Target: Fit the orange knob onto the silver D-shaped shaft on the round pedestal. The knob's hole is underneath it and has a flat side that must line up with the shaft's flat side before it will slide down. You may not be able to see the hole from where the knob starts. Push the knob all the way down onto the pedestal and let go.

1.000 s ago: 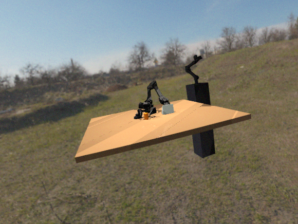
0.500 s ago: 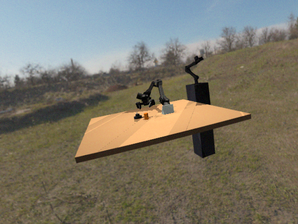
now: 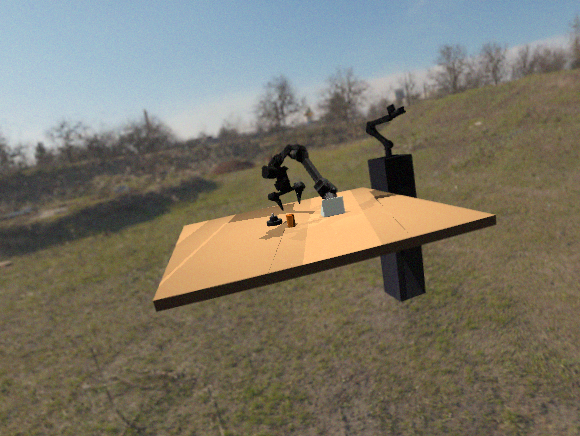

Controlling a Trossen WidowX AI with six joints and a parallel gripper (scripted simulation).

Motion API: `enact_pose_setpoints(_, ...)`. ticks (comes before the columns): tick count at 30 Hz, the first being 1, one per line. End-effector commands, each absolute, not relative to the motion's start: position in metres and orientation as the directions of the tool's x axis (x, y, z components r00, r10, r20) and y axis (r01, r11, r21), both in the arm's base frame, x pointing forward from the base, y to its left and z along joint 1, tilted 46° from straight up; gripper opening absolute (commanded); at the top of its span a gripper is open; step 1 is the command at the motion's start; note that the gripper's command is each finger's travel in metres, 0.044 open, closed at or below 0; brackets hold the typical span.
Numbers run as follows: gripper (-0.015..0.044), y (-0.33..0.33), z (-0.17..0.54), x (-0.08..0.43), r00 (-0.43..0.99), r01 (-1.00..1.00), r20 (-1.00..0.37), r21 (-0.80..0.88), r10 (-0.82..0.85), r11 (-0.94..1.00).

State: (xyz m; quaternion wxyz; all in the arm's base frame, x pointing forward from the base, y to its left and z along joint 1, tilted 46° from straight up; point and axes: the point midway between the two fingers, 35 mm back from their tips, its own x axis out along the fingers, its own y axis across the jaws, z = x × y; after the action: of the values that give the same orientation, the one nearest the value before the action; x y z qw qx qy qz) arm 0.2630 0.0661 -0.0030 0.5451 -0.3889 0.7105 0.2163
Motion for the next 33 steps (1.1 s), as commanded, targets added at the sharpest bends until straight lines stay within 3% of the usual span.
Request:
enact_pose_setpoints(1,0.0440,0.0765,0.0202,0.2722,-0.134,-0.827,-0.741,-0.282,-0.658,0.487)
enact_pose_setpoints(16,0.0440,0.0782,0.0241,0.2743,-0.126,-0.797,-0.711,-0.343,-0.692,0.498)
enact_pose_setpoints(22,0.0440,0.0780,0.0239,0.2743,-0.126,-0.339,-0.711,-0.625,-0.692,0.703)
enact_pose_setpoints(27,0.0440,0.0779,0.0238,0.2743,-0.126,0.134,-0.711,-0.704,-0.692,0.698)
enact_pose_setpoints(33,0.0440,0.0779,0.0238,0.2743,-0.126,0.199,-0.711,-0.702,-0.692,0.684)
